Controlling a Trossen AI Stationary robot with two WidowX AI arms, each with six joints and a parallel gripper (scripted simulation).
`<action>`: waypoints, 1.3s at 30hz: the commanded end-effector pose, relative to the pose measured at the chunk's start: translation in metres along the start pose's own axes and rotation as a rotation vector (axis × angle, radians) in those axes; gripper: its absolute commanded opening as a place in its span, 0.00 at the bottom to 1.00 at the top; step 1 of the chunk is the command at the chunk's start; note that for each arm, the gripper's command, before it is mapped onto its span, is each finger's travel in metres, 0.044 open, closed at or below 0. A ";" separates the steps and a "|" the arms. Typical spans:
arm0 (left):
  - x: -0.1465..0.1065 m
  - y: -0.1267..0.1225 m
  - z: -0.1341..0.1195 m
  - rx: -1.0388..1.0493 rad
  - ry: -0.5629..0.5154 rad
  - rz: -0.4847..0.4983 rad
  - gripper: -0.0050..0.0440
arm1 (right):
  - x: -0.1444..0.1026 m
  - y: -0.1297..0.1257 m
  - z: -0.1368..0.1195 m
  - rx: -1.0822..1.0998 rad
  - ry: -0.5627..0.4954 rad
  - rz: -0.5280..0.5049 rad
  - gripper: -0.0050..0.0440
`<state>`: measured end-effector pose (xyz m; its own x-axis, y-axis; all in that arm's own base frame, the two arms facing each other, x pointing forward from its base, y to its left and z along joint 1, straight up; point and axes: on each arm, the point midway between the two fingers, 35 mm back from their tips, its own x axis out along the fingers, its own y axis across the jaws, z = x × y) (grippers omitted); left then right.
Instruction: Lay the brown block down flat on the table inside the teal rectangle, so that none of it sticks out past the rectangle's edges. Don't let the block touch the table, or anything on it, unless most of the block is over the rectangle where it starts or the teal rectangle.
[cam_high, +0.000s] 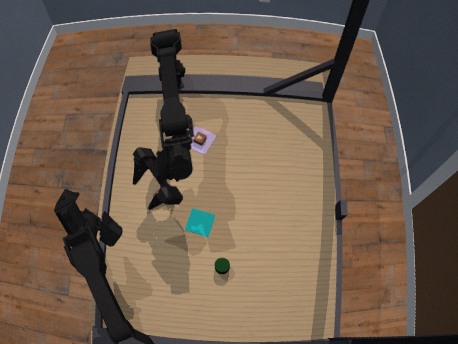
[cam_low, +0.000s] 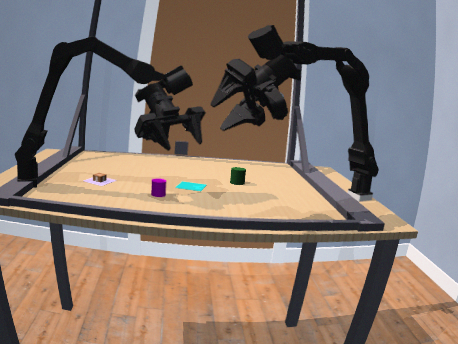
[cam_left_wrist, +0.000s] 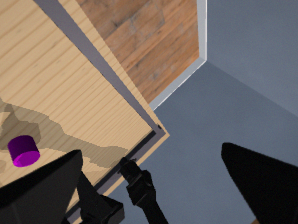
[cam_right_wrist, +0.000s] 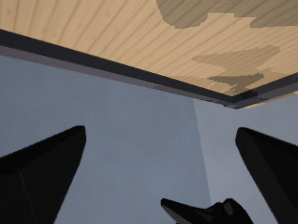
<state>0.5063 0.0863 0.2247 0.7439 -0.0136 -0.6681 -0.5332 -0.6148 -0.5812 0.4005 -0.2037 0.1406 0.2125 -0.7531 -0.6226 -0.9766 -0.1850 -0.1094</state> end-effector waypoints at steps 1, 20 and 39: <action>-0.012 -0.009 -0.007 0.006 0.017 -0.031 1.00 | -0.007 -0.003 -0.010 0.022 0.013 -0.019 1.00; -0.013 -0.009 -0.010 0.022 0.020 -0.033 1.00 | -0.009 -0.003 -0.011 0.032 0.012 -0.022 1.00; -0.026 0.023 -0.110 0.956 0.105 -0.094 1.00 | -0.060 0.029 0.024 0.471 -0.209 0.110 1.00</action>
<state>0.5197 0.0034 0.2477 0.7710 -0.0798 -0.6318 -0.6192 0.1381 -0.7730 0.3656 -0.1586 0.1419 0.1302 -0.6291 -0.7663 -0.9459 0.1529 -0.2862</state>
